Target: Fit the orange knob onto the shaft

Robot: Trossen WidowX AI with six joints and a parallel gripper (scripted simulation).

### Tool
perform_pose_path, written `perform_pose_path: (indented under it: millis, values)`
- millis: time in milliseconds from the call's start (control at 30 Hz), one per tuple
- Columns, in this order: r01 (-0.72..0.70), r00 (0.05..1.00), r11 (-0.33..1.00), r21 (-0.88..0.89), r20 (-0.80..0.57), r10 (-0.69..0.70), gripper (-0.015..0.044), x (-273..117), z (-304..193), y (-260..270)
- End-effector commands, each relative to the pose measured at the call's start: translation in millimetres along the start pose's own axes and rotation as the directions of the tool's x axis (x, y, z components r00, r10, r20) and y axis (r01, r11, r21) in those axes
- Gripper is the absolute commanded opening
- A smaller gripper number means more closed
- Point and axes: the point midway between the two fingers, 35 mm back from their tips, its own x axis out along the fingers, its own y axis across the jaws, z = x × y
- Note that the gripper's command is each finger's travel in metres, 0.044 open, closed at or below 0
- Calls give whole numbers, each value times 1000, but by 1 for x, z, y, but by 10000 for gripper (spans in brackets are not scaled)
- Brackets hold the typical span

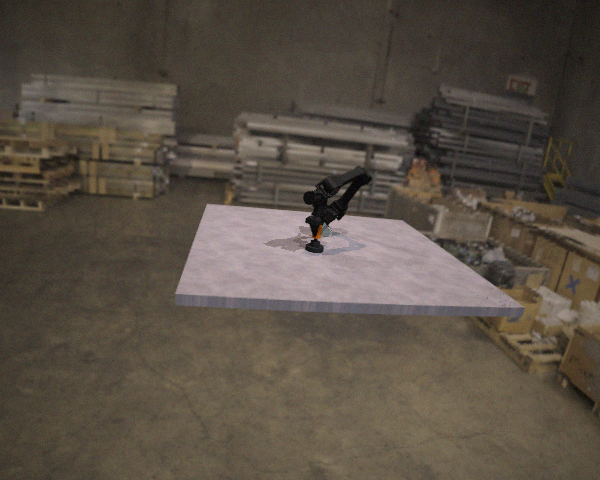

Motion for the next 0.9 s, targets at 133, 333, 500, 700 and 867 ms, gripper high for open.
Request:
perform_pose_path:
  millis: [133, 333, 500, 700, 867]
  values:
    - [5, 1000, 857, 516, 0, -5, 0, -2, -3, 2]
    - [3, 1000, 573, 819, 0, -5, 0, -2, -2, 3]
    - [2, 1000, 367, 930, 0, -5, 0, -3, 0, 2]
    - [2, 1000, 359, 933, 0, -5, 0, -1, 0, 2]
    - [2, 1000, 359, 933, 0, -5, 0, 2, 1, 2]
